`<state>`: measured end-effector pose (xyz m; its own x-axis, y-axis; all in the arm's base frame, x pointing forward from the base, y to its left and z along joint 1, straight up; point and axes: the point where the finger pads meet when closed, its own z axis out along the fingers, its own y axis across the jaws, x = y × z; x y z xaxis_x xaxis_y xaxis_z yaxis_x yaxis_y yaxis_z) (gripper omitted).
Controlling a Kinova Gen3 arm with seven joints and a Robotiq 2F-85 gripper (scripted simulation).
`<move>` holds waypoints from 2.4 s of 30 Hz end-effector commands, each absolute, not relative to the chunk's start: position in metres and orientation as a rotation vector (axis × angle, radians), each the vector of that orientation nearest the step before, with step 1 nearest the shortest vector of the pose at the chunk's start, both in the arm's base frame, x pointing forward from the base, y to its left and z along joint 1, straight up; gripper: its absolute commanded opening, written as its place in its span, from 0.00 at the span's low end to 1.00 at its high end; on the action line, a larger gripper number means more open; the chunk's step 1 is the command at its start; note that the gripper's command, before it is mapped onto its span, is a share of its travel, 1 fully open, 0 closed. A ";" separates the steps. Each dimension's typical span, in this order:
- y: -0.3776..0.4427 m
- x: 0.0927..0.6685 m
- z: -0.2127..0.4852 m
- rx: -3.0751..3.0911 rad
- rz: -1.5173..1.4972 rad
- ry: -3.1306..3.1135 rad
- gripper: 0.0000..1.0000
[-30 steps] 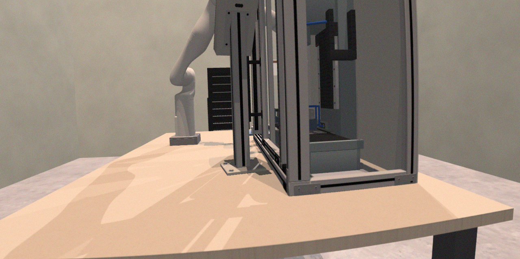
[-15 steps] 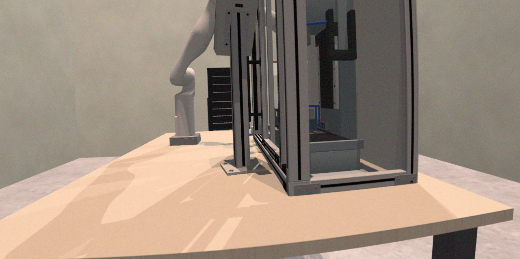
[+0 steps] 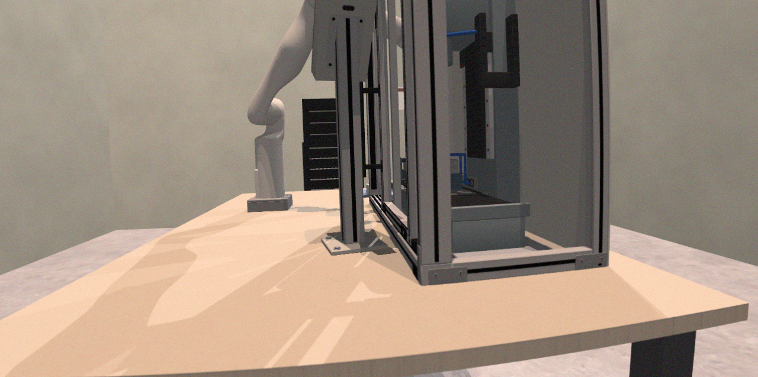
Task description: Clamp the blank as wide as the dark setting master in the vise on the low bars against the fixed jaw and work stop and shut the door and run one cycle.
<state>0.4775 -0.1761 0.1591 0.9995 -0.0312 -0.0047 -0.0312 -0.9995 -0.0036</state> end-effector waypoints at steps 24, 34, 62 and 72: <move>-0.176 0.479 0.155 -3.138 -0.004 0.060 0.10; -0.176 0.479 0.155 -3.138 -0.004 0.060 0.10; -0.177 0.480 0.152 -3.138 -0.004 0.060 0.10; -0.177 0.480 0.152 -3.138 -0.002 0.059 0.10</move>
